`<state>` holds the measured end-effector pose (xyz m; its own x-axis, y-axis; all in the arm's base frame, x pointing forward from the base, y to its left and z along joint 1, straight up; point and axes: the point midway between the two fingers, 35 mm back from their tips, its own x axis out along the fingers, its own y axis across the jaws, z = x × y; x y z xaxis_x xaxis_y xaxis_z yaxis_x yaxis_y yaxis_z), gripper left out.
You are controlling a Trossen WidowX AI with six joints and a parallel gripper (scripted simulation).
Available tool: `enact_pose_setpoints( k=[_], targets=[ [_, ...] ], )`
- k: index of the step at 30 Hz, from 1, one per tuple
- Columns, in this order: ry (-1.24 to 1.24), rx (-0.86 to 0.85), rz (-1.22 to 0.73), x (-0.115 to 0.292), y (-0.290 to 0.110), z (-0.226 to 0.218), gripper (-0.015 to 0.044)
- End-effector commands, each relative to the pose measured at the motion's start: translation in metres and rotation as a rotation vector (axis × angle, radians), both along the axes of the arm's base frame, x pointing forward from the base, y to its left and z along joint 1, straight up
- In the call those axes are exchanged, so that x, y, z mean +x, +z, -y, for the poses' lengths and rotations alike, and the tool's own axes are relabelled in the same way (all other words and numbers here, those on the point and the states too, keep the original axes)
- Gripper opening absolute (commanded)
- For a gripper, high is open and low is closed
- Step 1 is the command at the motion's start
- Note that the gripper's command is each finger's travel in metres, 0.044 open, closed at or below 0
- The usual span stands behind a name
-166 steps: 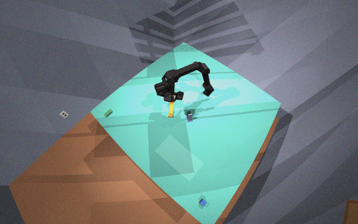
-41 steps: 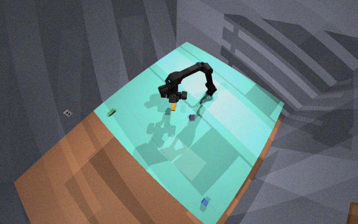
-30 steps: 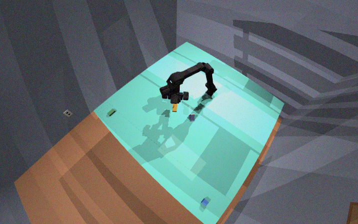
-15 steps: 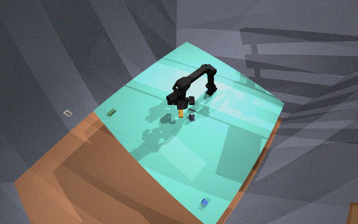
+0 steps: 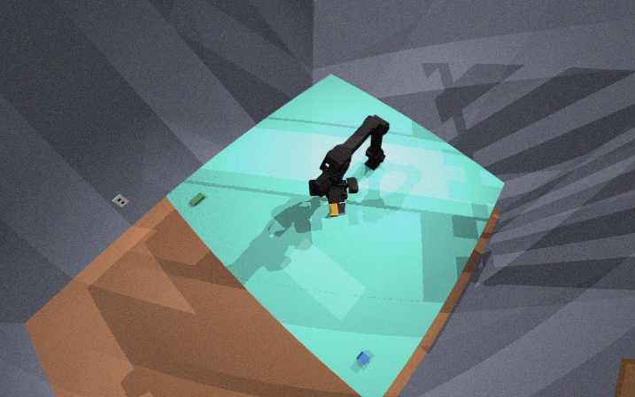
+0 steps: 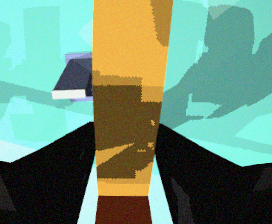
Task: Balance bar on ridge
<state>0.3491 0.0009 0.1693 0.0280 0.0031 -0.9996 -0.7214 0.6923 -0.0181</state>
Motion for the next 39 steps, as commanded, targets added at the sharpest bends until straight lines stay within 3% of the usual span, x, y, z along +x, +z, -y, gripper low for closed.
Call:
enact_pose_setpoints(
  k=[1, 13, 39],
  targets=[
    [0.016, -0.002, 0.004, -0.004, 0.001, -0.016, 0.0],
    [0.069, 0.0, 0.003, -0.016, 0.001, -0.056, 0.0],
    [0.069, 0.0, 0.003, -0.015, -0.035, -0.058, 0.0]
  ],
)
